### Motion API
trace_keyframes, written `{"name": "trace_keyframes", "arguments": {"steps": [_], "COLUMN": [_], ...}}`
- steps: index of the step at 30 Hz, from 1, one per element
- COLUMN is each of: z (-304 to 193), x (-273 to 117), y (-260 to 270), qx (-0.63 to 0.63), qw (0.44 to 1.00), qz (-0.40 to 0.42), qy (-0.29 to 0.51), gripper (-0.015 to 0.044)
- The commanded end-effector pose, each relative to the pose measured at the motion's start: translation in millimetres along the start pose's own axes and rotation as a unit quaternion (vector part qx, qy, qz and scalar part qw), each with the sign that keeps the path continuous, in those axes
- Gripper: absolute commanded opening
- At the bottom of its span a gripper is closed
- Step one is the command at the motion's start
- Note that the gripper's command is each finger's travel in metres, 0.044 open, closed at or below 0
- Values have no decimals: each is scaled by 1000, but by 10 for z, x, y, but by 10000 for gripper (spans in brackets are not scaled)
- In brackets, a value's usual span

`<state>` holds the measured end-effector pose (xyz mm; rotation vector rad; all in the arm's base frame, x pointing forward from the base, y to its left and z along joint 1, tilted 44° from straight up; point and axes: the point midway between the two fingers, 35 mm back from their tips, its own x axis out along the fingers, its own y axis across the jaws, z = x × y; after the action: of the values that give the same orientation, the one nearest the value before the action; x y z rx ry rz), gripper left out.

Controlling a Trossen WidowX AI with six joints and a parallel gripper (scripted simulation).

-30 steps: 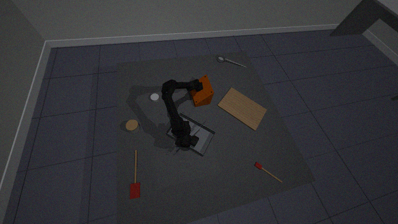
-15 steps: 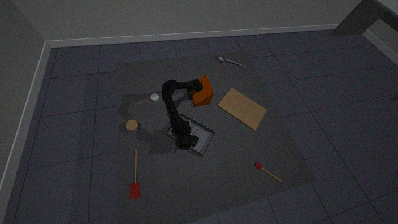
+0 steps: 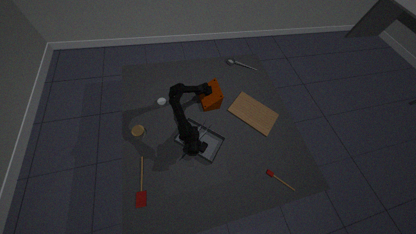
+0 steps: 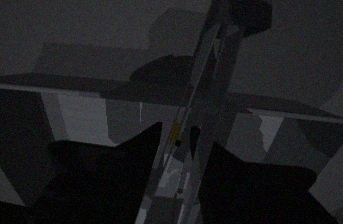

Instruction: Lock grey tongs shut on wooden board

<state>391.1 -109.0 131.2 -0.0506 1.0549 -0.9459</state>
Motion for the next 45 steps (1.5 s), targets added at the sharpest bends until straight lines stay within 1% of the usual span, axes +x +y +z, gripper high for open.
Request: {"name": "trace_keyframes", "arguments": {"steps": [1, 15, 21, 22, 26, 29, 31, 35, 37, 45], "z": [2, 2, 2, 2, 5, 27, 43, 35, 18, 15], "x": [2, 2, 2, 2, -19, -204, -428, -1028, -1227, -1252], "y": [2, 2, 2, 2, 6, 36, 57, 37, 5, 0], "qx": [1, 1, 1, 1, 1, 1, 0, -3, -4, -4], "qw": [1000, 1000, 1000, 1000, 1000, 1000, 1000, 1000, 1000, 1000], "qz": [1, 1, 1, 1, 1, 3, 4, 4, 2, 2], "qy": [0, 0, 0, 0, 0, 3, 5, 8, 7, 7], "gripper": [108, 15, -143, -150, -150, -150, -150, -150, -150, -150]}}
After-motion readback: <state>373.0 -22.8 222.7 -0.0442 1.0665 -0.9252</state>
